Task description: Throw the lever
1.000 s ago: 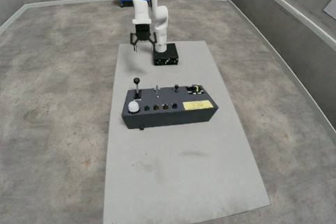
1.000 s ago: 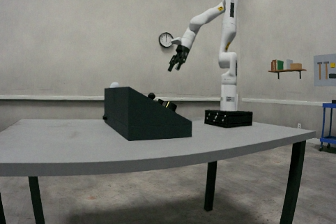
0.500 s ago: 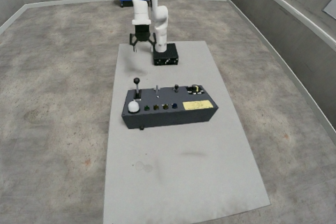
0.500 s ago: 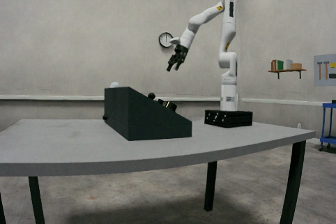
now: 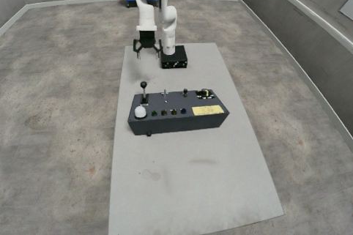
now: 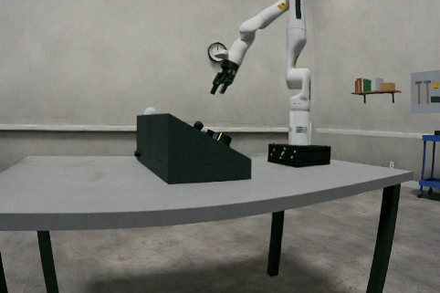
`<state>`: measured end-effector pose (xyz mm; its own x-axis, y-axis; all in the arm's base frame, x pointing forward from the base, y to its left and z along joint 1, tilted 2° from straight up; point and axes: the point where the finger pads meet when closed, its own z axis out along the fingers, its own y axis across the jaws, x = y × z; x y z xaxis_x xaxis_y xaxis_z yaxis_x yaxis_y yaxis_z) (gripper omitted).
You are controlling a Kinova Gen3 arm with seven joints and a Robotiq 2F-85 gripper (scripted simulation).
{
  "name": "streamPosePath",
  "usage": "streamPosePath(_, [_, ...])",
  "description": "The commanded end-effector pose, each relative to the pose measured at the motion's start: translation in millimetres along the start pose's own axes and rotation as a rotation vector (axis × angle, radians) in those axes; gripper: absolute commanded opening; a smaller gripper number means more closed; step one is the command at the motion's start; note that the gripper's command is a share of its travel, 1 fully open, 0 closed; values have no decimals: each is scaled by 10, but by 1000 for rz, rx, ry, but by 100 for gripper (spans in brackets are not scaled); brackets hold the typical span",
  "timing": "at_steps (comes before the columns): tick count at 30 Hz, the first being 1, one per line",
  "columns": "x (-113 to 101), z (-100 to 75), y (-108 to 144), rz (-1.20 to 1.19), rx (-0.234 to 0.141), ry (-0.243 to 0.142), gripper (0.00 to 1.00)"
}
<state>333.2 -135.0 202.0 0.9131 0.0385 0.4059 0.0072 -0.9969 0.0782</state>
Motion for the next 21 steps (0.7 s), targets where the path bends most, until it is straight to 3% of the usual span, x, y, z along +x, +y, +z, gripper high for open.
streamPosePath(1, [87, 141, 79, -1, 35, 4, 100])
streamPosePath(14, [242, 495, 335, 16, 46, 15, 100])
streamPosePath(21, [263, 572, 396, 22, 48, 20, 100])
